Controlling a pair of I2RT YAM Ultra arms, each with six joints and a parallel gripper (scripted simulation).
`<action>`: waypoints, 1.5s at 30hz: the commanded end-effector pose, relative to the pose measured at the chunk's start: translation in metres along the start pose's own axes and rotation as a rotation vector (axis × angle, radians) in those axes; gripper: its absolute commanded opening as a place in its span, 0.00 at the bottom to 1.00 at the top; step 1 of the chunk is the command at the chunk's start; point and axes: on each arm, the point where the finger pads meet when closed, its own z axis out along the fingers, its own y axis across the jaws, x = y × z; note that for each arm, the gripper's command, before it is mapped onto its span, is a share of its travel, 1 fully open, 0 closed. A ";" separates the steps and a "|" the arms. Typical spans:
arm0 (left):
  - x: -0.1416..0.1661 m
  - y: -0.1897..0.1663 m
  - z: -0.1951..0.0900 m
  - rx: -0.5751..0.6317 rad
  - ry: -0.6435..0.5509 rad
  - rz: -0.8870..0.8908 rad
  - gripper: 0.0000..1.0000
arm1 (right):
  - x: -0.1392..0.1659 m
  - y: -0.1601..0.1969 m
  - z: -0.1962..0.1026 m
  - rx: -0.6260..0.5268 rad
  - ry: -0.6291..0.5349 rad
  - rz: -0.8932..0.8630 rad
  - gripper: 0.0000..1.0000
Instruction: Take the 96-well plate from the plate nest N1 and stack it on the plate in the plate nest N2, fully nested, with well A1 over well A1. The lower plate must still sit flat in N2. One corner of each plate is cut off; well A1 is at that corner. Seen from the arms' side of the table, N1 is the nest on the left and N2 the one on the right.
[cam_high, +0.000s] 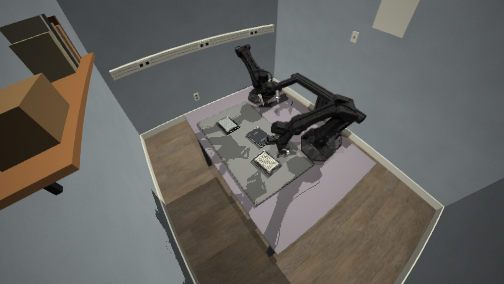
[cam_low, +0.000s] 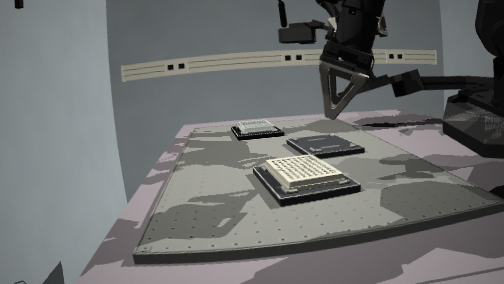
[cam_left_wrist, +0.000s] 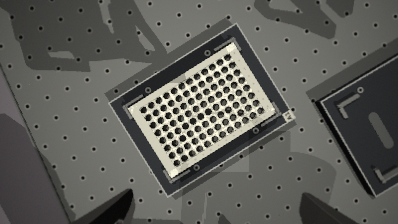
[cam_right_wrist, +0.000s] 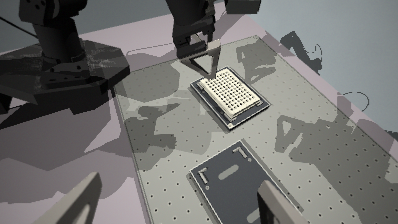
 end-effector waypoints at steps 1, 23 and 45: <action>0.001 -0.004 0.004 0.000 -0.007 0.008 1.00 | -0.013 -0.002 -0.006 0.039 -0.060 0.025 1.00; -0.007 0.002 0.020 0.068 0.171 0.520 1.00 | -0.016 -0.004 -0.004 0.046 -0.061 0.020 1.00; -0.041 0.003 0.054 0.113 0.345 1.026 1.00 | -0.016 -0.004 -0.004 0.046 -0.061 0.020 1.00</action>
